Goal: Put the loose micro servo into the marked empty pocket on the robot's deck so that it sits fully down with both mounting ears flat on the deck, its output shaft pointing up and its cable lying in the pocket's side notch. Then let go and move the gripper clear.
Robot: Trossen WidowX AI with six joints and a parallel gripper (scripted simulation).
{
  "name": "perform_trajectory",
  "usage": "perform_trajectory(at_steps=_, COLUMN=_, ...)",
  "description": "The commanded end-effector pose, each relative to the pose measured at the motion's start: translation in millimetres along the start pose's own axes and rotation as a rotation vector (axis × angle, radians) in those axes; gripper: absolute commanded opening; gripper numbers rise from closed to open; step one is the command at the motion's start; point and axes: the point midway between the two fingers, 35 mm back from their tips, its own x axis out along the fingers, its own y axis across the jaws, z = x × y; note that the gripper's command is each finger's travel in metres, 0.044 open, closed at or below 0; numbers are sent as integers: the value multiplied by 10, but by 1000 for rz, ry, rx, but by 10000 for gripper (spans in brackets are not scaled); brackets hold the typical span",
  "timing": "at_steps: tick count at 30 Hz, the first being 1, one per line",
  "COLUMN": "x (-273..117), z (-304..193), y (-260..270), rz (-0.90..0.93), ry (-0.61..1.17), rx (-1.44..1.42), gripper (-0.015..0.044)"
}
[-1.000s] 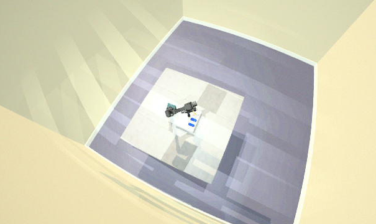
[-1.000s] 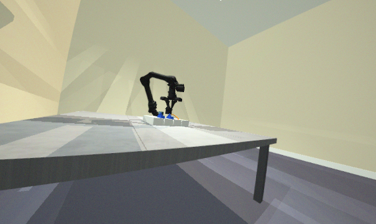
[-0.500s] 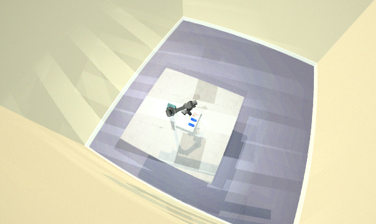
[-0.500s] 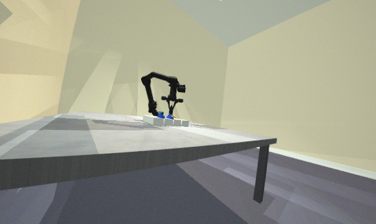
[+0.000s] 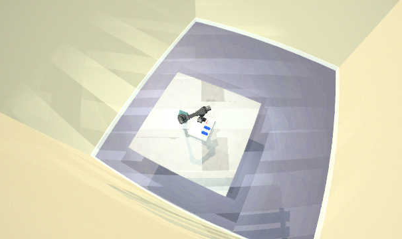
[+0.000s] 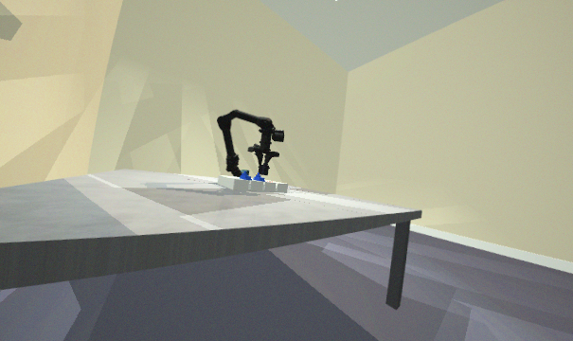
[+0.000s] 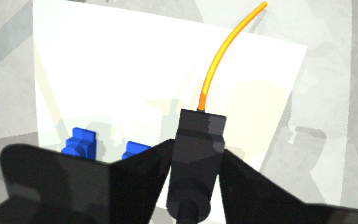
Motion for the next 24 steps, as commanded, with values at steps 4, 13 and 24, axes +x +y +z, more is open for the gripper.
perform_trajectory(at_steps=4, x=6, z=16, y=-86, rz=0, ry=-2, rx=-261, gripper=0)
perform_trajectory(at_steps=13, x=11, z=27, y=-135, rz=1, ry=-2, rx=-364, gripper=0)
perform_trajectory(at_steps=24, x=11, z=28, y=-135, rz=2, ry=-2, rx=-434, gripper=0)
